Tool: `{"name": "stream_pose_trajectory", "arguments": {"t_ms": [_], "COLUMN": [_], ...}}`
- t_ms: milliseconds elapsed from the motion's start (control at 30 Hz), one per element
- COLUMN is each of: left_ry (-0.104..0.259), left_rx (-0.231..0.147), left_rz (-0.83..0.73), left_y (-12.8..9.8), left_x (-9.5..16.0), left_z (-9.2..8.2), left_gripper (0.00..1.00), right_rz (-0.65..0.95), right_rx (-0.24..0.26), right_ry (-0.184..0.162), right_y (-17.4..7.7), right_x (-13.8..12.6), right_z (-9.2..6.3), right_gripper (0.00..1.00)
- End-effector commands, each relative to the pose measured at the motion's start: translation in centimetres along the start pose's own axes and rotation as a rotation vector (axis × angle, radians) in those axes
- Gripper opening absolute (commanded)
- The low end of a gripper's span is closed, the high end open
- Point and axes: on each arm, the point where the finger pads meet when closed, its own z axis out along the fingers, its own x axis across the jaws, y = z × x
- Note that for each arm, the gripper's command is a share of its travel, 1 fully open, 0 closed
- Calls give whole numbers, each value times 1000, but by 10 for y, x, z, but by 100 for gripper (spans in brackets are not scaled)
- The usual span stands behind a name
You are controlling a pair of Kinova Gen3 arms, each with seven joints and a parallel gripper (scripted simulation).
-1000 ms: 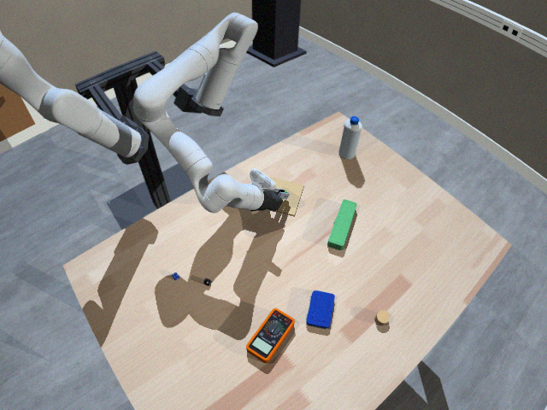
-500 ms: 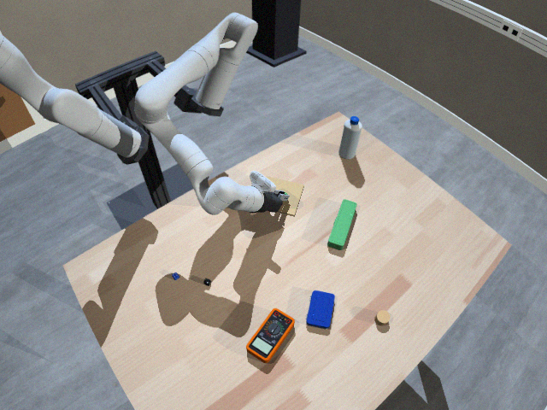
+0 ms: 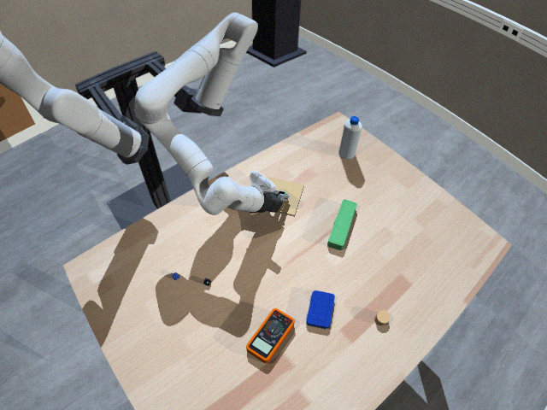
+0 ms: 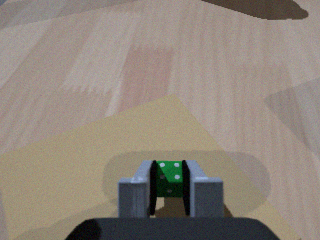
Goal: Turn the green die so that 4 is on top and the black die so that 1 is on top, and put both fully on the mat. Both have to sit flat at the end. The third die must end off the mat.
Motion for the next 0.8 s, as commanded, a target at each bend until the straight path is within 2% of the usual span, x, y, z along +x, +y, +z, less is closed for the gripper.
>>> {"name": "stream_pose_trajectory", "arguments": {"t_ms": [0,767], "left_ry": [1,1], "left_rx": [-1,-1], "left_rz": [-1,-1], "left_y": [0,2], "left_x": [1,1], "left_z": [-1,1], "left_gripper": [34,34], "right_rz": [0,0], "right_rx": [-2,-2], "right_ry": [0,0], "right_y": [0,0], "right_x": [0,0], "right_z": [-1,-1], "right_gripper": [100,100]}}
